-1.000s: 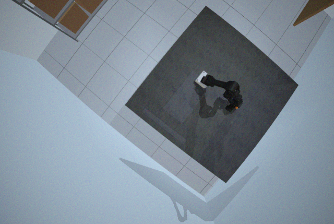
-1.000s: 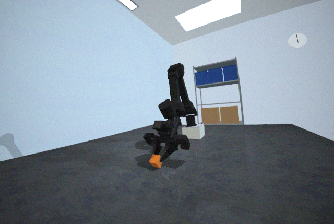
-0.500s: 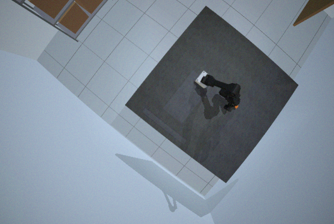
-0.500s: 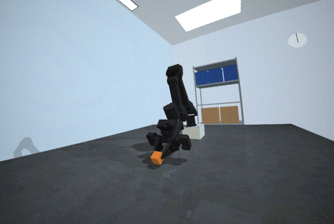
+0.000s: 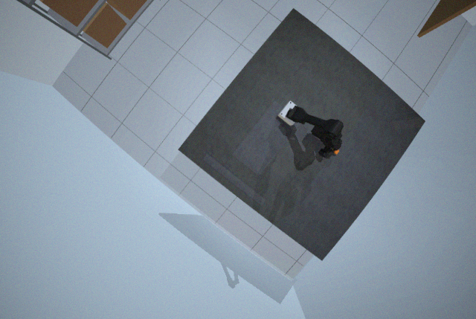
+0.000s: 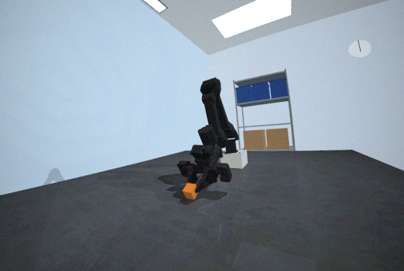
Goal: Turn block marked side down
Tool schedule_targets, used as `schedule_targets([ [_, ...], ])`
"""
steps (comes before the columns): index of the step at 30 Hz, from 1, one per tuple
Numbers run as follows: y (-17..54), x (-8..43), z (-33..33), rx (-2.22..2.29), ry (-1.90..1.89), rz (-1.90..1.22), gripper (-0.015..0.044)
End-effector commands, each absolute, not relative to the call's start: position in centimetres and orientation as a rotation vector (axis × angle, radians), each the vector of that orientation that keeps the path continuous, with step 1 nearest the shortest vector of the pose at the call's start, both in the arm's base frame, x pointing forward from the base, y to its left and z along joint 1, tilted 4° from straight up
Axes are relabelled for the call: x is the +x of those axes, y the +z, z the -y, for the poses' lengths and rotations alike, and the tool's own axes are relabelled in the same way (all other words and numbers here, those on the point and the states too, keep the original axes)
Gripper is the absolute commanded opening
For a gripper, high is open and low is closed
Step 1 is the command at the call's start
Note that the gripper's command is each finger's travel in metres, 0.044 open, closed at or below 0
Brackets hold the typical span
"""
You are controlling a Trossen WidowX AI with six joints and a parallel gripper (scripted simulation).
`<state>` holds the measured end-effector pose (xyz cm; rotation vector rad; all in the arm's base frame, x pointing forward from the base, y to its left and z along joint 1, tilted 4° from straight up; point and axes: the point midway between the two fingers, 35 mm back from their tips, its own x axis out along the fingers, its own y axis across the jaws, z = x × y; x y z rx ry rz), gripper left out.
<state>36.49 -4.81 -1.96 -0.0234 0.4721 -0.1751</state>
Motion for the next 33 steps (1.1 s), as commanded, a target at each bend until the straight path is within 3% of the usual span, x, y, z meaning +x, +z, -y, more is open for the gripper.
schedule_targets([
  [1, -2.14, 36.42, 4.78, -0.027, -0.172, -0.477, 0.0105],
  [14, -2.14, 36.42, 4.78, -0.027, -0.172, -0.477, 0.044],
  [33, -2.14, 36.42, 4.78, -0.027, -0.172, -0.477, 0.044],
])
